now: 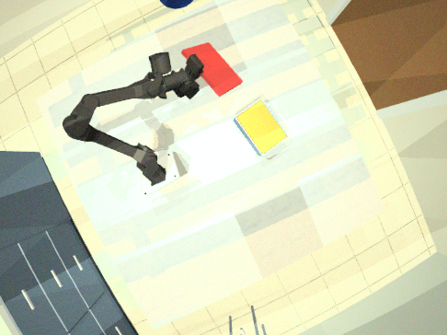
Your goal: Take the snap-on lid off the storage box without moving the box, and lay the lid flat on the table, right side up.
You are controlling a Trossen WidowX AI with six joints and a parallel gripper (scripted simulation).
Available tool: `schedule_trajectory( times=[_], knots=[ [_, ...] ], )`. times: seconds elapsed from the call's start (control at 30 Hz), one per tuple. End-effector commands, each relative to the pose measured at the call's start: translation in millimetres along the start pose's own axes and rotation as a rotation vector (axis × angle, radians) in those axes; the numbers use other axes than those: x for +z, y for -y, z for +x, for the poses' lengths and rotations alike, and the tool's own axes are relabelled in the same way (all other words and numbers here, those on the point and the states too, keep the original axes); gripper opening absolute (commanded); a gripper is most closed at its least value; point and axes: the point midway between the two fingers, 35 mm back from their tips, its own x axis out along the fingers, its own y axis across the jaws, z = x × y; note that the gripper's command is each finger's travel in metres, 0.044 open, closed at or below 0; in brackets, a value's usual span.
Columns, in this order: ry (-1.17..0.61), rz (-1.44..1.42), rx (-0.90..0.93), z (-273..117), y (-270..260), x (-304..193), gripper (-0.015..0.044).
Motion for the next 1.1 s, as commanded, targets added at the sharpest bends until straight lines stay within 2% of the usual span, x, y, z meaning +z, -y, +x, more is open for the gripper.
schedule_trajectory(
  times=[0.0,1.07],
  knots=[
    [0.007,0.006,0.011,2.8,0.3,1.5,0.0000],
    [0.006,0.007,0.010,19.4,19.8,1.6,0.0000]
  ],
)
